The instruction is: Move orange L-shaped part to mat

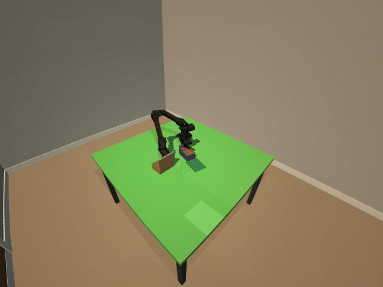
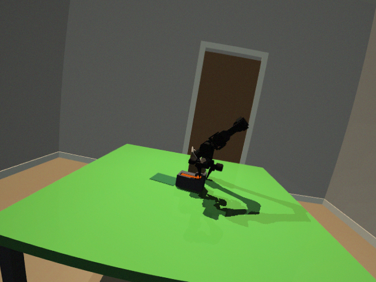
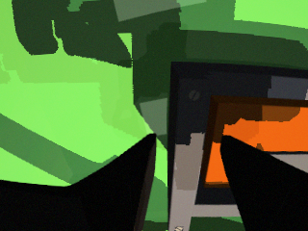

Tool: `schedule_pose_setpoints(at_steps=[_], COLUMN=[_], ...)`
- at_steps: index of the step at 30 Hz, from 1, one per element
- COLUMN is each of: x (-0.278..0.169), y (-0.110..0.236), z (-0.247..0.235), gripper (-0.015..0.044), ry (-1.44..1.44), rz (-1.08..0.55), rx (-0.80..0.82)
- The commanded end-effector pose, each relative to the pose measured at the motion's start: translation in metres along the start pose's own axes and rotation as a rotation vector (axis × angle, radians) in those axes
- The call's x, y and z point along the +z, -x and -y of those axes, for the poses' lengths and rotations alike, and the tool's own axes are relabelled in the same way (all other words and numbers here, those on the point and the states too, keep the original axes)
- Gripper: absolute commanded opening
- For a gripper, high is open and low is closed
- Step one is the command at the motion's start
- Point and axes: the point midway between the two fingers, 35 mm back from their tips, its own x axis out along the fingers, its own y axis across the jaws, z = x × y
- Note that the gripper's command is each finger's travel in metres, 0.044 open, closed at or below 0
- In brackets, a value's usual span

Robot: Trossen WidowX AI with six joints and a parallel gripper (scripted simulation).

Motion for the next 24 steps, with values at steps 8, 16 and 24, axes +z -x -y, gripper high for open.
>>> schedule_pose_setpoints(at_steps=[8, 16, 24], x=[-0.002, -0.003, -0.003], y=[-0.019, -0.031, -0.032], z=[0.0, 0.0, 0.0], gripper=[0.018, 0.018, 0.018], ry=[-0.01, -0.01, -0.01], rz=[-0.006, -0.007, -0.007], rx=[0.004, 0.005, 0.005])
